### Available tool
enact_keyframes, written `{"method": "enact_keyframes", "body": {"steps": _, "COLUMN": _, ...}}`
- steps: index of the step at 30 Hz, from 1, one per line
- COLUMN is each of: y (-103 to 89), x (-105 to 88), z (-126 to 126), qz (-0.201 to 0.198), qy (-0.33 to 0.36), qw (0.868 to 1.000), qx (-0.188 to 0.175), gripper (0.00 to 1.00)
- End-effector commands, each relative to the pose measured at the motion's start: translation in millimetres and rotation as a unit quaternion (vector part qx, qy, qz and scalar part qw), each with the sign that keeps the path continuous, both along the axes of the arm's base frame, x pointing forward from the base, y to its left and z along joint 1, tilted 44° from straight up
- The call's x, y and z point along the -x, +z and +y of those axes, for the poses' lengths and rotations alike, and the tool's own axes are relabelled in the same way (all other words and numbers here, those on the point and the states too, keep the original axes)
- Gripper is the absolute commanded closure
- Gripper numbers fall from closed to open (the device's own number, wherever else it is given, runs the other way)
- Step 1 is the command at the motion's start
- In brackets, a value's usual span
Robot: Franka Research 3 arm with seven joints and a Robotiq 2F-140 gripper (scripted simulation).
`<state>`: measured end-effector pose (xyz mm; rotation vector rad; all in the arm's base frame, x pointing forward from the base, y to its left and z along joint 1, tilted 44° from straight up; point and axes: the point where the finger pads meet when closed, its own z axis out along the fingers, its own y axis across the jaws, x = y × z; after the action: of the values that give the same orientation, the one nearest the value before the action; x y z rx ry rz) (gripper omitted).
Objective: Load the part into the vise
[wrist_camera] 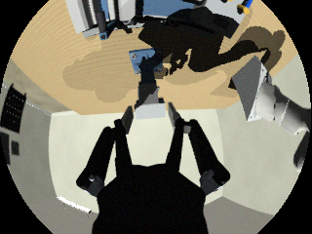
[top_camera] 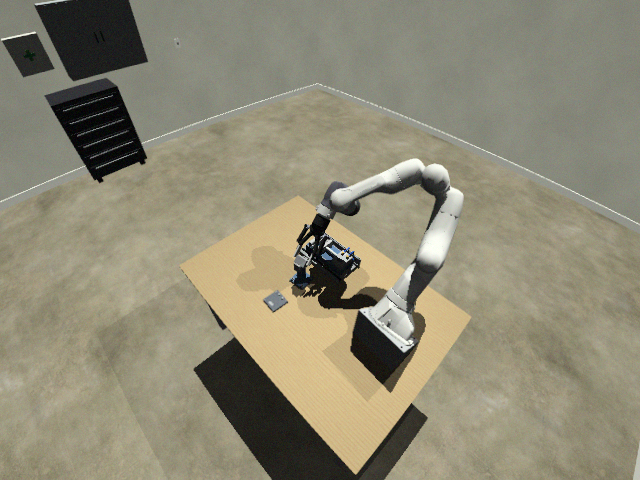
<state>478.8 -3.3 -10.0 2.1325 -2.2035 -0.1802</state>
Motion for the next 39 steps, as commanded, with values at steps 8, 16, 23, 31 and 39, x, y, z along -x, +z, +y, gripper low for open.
{"method": "enact_keyframes", "body": {"steps": 8, "y": -0.4, "x": -0.2, "z": -0.7, "qz": -0.001, "qy": 0.001, "qw": 1.0, "qx": 0.0, "gripper": 0.49}}
{"method": "enact_keyframes", "body": {"steps": 16, "y": -0.6, "x": -0.2, "z": -0.9, "qz": -0.001, "qy": 0.001, "qw": 1.0, "qx": 0.0, "gripper": 0.49}}
{"method": "enact_keyframes", "body": {"steps": 23, "y": -1.7, "x": 0.3, "z": -2.0, "qz": -0.001, "qy": 0.001, "qw": 1.0, "qx": 0.0, "gripper": 0.49}}
{"method": "enact_keyframes", "body": {"steps": 31, "y": -3.2, "x": 1.0, "z": -3.3, "qz": -0.001, "qy": 0.001, "qw": 1.0, "qx": 0.002, "gripper": 0.49}}
{"method": "enact_keyframes", "body": {"steps": 39, "y": -3.2, "x": 1.0, "z": -3.0, "qz": 0.0, "qy": 0.002, "qw": 1.0, "qx": 0.006, "gripper": 0.49}}
